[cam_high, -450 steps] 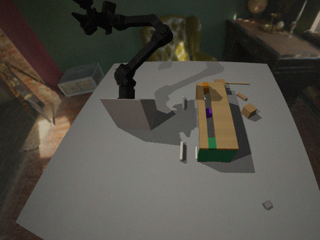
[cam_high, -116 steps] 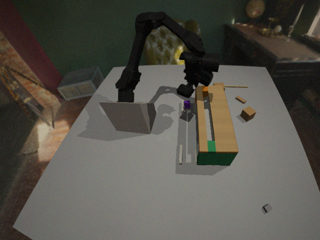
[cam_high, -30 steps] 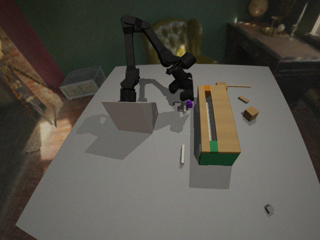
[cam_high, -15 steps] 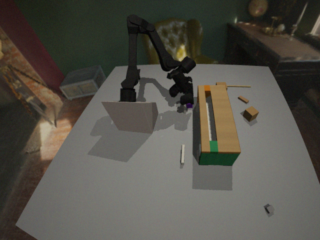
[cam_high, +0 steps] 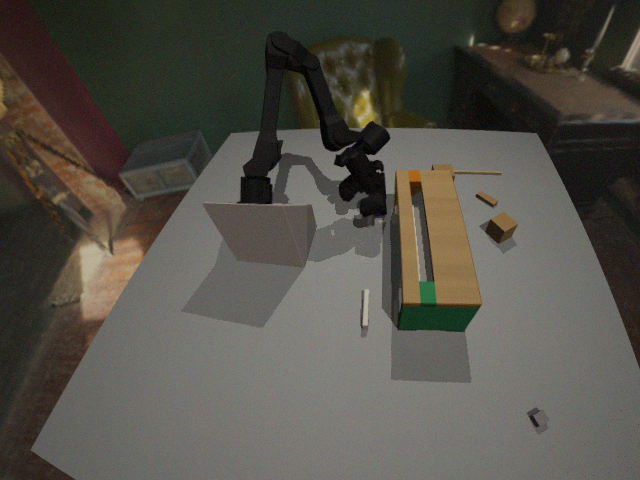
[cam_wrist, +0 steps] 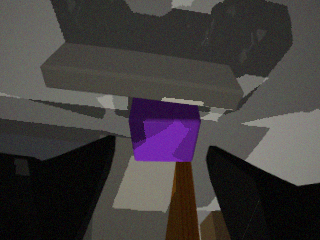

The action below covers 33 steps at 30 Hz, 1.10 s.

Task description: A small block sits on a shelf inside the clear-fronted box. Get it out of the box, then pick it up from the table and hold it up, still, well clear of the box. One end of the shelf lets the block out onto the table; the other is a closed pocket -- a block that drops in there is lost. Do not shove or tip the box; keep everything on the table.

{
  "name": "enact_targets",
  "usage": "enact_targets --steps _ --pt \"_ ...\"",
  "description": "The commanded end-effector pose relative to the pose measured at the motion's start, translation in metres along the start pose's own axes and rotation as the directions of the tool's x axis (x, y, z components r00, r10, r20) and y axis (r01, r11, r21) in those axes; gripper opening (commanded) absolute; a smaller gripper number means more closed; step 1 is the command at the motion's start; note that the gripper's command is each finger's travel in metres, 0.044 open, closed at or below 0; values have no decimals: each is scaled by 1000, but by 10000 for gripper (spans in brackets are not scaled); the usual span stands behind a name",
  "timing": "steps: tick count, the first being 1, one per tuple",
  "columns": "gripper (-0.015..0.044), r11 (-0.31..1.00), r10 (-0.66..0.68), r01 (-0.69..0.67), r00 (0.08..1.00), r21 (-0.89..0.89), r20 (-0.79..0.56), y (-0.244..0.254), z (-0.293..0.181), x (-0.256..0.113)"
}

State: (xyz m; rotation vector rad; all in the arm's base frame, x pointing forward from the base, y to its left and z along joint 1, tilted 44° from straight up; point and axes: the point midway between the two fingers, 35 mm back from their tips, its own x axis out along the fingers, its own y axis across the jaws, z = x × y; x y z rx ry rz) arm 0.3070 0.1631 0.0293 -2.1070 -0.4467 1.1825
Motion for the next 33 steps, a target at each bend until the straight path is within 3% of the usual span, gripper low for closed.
enact_targets --steps 1,5,12,16,19,33 --pt "285 1000 7 -7 1000 6 1 2 5 7" --pt "285 1000 7 -7 1000 7 1 2 7 10" --pt "101 1000 7 -7 1000 7 1 2 7 10" --pt "75 1000 7 -7 1000 7 1 2 7 10" --pt "0 1000 7 -7 1000 6 1 2 4 5" --pt "0 1000 3 -3 1000 0 1 0 -19 -45"
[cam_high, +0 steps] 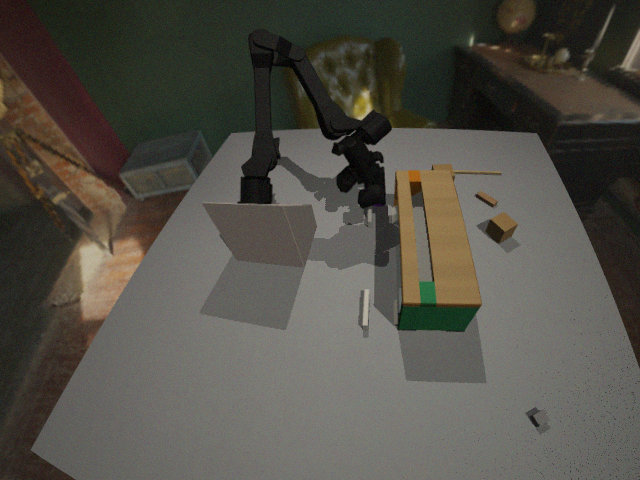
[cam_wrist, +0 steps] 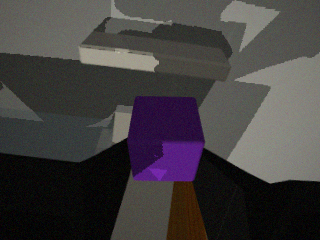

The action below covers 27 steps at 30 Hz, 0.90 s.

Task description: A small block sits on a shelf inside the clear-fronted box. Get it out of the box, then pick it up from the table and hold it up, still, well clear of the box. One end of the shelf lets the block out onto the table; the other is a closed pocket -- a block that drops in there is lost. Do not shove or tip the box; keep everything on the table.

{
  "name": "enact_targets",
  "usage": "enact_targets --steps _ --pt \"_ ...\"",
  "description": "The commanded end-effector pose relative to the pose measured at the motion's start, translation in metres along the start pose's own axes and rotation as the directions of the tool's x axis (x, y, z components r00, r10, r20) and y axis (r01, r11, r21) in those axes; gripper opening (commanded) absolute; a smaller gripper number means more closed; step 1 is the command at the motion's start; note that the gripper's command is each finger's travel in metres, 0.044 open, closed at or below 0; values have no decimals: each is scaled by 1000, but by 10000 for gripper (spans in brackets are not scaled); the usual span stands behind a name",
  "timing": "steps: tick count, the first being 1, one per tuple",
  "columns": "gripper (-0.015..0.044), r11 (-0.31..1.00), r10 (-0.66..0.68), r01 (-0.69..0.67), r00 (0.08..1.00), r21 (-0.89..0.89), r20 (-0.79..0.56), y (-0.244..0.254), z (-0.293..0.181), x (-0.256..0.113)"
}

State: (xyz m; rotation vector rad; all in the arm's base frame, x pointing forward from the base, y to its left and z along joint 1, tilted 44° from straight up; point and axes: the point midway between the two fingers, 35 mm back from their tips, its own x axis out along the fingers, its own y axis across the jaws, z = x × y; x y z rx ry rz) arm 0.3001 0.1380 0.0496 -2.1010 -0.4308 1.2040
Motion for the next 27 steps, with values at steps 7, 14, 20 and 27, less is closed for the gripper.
enact_targets --steps 7,14,20,27 --pt "0 999 -13 14 1000 48 -10 -3 -8 -17" --pt "0 950 -16 17 1000 311 -4 1 -9 -23" --pt "0 855 -19 16 1000 519 0 4 -9 -27" --pt "0 687 -23 12 1000 727 5 7 -10 -32"
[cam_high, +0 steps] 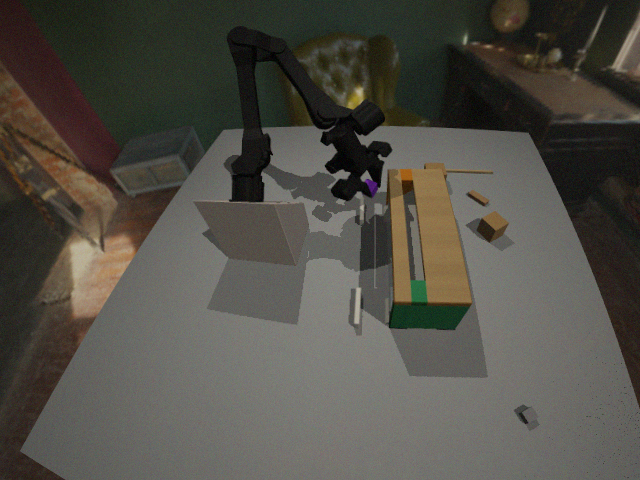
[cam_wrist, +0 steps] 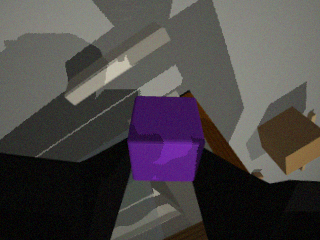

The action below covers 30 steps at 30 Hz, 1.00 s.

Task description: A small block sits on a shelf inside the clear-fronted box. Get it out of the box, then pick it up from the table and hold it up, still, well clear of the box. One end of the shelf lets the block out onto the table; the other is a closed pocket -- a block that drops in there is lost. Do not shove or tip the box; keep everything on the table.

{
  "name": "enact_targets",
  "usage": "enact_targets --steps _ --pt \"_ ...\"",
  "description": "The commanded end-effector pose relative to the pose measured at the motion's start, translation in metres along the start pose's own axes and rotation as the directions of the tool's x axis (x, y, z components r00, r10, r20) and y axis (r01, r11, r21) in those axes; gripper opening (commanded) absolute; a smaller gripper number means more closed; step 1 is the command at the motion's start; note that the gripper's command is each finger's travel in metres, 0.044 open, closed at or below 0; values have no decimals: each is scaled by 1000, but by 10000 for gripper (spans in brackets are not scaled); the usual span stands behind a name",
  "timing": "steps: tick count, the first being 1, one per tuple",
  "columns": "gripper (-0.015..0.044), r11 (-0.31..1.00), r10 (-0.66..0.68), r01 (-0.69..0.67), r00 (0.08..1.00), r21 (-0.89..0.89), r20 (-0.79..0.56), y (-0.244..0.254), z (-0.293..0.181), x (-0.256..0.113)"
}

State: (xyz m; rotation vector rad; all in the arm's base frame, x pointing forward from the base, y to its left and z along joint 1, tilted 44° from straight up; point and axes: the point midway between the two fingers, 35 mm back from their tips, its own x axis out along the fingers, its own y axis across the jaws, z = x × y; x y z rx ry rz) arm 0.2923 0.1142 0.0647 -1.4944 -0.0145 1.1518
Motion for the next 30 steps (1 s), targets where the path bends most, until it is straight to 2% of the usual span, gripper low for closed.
enact_targets --steps 1,7,14,22,30 --pt "0 986 -11 10 1000 164 3 -1 -2 -5" --pt "0 923 -12 8 1000 384 8 1 -3 -10" --pt "0 788 -14 2 1000 615 14 3 -5 -15" --pt "0 566 -17 -8 1000 825 22 5 -7 -21" --pt "0 290 -22 -21 999 957 29 7 -9 -27"
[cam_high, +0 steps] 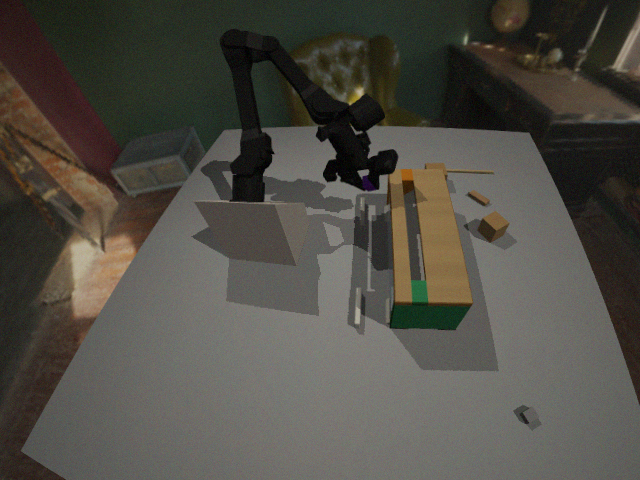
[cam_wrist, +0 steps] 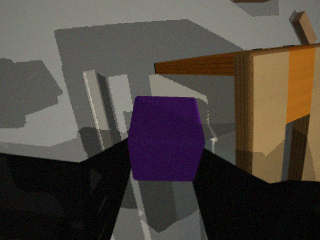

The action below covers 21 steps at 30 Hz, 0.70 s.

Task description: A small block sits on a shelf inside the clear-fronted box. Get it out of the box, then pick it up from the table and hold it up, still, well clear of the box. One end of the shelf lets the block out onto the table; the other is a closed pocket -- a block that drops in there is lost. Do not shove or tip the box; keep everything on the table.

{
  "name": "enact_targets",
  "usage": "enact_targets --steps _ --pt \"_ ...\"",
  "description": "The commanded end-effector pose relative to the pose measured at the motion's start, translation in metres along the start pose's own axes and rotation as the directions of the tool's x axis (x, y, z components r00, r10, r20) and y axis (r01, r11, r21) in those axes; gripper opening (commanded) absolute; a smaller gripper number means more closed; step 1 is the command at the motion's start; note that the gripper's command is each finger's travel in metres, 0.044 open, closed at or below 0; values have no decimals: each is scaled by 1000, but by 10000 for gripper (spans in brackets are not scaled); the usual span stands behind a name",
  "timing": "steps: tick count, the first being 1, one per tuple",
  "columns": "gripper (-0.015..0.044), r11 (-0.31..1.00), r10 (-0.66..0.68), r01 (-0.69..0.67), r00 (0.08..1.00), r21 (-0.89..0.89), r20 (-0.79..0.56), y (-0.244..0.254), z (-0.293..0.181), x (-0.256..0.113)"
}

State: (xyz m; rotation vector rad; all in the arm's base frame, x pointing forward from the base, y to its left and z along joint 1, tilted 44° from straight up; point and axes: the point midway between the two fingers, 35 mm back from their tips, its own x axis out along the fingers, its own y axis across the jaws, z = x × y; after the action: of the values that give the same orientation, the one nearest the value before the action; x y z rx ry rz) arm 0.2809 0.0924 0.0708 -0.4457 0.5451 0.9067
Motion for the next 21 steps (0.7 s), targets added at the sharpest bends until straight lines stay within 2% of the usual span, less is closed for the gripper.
enact_targets --steps 1,11,21 --pt "0 987 -3 1 1000 162 13 -1 1 -5" --pt "0 854 1 -13 1000 520 23 -1 -2 -13" --pt "0 596 4 -31 999 802 35 -1 -5 -20"
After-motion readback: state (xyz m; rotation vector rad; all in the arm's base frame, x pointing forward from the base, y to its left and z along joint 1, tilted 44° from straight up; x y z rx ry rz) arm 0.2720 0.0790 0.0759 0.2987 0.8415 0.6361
